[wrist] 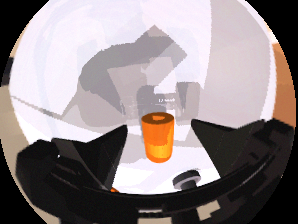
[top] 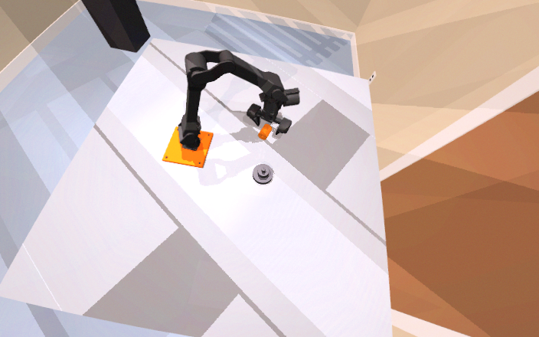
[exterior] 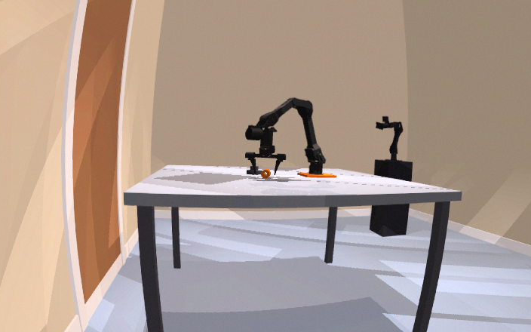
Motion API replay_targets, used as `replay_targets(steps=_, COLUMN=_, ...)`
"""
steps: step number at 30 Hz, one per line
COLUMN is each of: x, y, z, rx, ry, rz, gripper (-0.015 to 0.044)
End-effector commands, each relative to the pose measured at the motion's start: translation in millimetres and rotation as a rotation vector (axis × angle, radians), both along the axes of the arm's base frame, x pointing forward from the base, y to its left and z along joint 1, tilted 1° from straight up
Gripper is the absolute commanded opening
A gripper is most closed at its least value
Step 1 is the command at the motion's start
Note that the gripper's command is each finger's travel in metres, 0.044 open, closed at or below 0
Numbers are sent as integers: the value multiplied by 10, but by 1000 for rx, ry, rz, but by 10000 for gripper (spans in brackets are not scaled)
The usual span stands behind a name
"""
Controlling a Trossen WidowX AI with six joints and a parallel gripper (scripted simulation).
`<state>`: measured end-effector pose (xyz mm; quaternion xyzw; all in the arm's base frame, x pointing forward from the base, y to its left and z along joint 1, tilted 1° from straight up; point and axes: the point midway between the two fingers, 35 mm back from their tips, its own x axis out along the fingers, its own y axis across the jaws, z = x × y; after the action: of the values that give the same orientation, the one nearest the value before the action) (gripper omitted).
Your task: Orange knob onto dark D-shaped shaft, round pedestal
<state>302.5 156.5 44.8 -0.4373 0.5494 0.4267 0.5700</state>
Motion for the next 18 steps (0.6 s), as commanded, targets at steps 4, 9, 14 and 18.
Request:
replay_targets(steps=4, x=-30, y=-13, z=-78, rx=-5, ry=16, rz=6, gripper=361)
replay_targets(steps=9, x=-30, y=-13, z=-78, rx=-5, ry=16, rz=6, gripper=240)
replay_targets(steps=14, x=-30, y=-13, z=-78, rx=-5, ry=16, rz=6, gripper=240)
replay_targets(steps=18, x=-30, y=-13, z=-78, rx=-5, ry=16, rz=6, gripper=240)
